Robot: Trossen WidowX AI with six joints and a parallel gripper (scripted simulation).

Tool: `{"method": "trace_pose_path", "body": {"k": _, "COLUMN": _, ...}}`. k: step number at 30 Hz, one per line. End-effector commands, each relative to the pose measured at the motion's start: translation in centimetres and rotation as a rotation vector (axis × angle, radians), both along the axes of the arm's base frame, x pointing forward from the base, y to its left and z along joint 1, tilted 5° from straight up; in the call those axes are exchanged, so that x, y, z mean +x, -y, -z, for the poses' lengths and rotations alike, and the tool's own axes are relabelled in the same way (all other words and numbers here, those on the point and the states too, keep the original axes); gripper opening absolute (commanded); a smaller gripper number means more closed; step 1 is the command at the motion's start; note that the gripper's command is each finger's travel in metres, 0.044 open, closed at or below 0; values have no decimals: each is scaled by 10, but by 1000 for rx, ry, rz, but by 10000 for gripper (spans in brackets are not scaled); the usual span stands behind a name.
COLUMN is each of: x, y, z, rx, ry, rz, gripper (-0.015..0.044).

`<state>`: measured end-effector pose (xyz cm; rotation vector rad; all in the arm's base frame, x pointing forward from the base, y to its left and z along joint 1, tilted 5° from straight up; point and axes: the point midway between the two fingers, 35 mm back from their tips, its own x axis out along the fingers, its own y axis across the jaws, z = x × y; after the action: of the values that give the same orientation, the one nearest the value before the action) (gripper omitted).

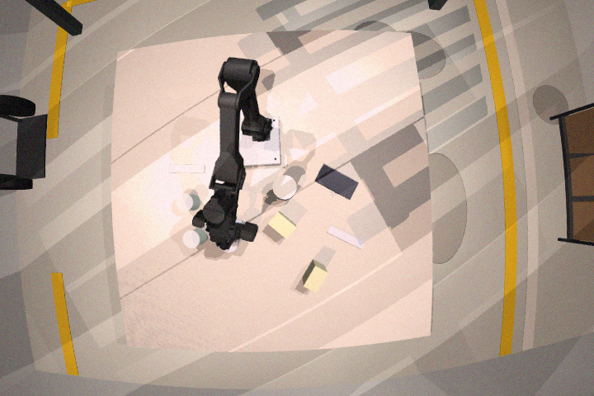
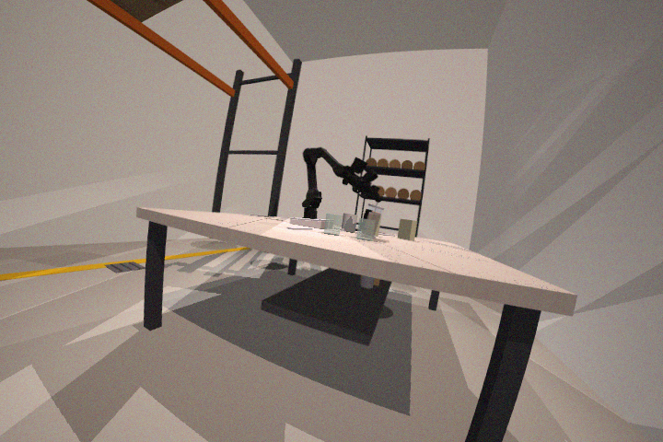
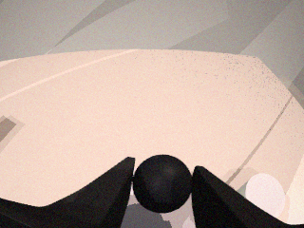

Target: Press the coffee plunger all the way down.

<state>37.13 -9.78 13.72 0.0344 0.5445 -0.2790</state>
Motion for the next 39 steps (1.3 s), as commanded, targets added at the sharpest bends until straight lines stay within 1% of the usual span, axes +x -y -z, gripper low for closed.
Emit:
{"method": "trace_pose_path", "body": {"k": 1, "x": -1, "y": 0, "z": 8, "rx": 1, "ry": -29, "rz": -3, "gripper": 124}}
{"method": "trace_pose_path", "body": {"k": 28, "x": 2, "y": 0, "z": 2, "rx": 2, "ry": -10, "rz": 0, "gripper": 124}}
{"method": "trace_pose_path", "body": {"k": 39, "x": 2, "y": 0, "z": 2, "rx": 2, "ry": -10, "rz": 0, "gripper": 412}}
